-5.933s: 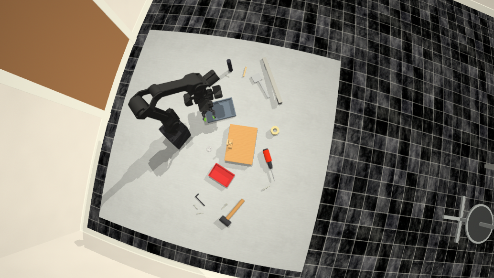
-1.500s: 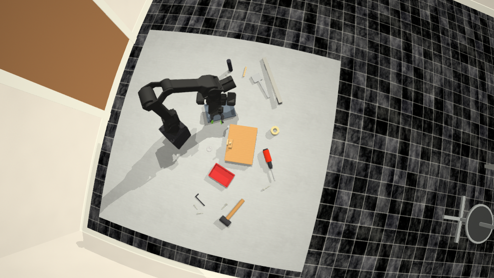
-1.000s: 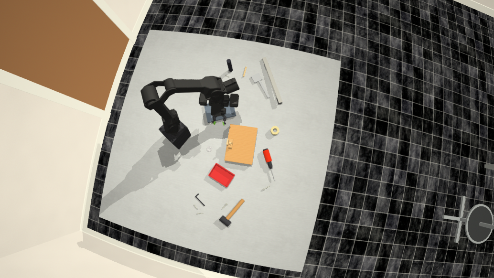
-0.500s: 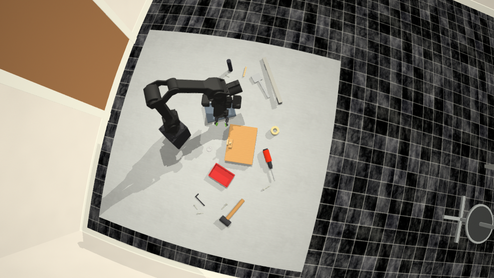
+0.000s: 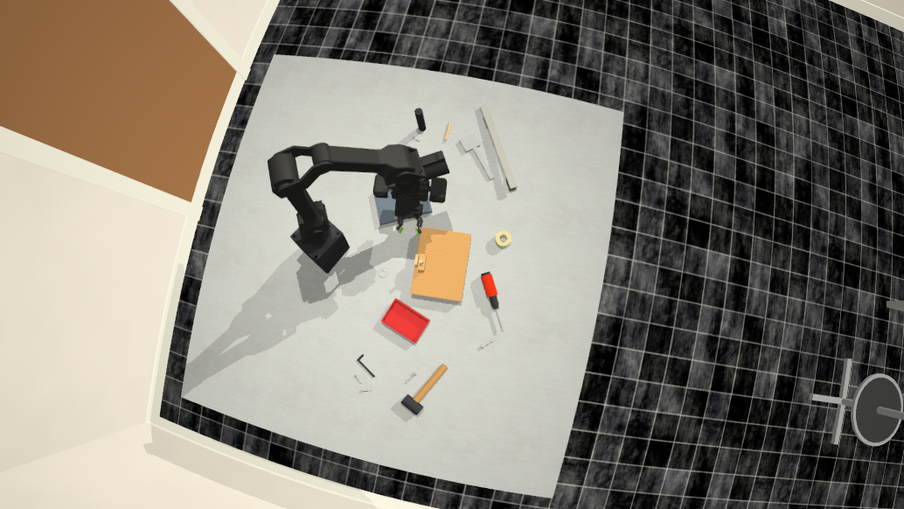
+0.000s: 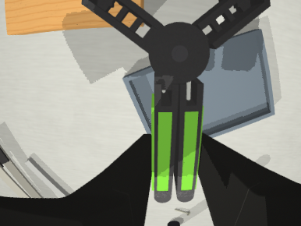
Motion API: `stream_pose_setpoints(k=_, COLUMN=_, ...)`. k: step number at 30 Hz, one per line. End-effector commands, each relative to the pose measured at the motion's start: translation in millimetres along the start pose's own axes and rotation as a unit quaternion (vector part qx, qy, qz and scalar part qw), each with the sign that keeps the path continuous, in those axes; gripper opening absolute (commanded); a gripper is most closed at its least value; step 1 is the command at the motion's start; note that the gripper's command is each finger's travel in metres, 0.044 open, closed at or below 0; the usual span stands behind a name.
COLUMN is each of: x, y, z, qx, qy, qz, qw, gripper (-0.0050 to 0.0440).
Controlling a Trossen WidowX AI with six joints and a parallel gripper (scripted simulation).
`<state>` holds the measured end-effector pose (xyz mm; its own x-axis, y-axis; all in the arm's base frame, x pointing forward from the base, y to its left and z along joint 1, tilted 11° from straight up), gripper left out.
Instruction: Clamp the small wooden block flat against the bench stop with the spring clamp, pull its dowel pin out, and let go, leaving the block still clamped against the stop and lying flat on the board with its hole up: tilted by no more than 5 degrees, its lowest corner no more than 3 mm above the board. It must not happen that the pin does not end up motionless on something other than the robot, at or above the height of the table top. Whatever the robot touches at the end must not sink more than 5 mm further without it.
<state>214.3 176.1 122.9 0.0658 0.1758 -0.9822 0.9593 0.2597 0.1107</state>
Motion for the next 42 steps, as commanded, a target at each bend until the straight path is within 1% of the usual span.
stream_pose_setpoints(k=1, x=1.9, y=6.6, z=2.3, qx=0.001, qy=0.001, qz=-0.001, qw=1.0, gripper=0.0)
stream_pose_setpoints(k=33, x=5.6, y=33.6, z=21.2, qx=0.017, qy=0.002, qz=0.0, qw=1.0, gripper=0.0)
stream_pose_setpoints(k=42, x=10.7, y=34.4, z=21.2, qx=0.017, qy=0.002, qz=0.0, qw=1.0, gripper=0.0)
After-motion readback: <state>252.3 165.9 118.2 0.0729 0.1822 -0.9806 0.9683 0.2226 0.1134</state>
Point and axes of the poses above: the point midway between the two fingers, 35 mm back from their tips, its own x axis out along the fingers, its own y axis across the jaws, z = x × y, the point moved 6 cm from there along -x, back along the fingers, and after that the axes turned 2 degrees about -x, right-handed, at the moved point
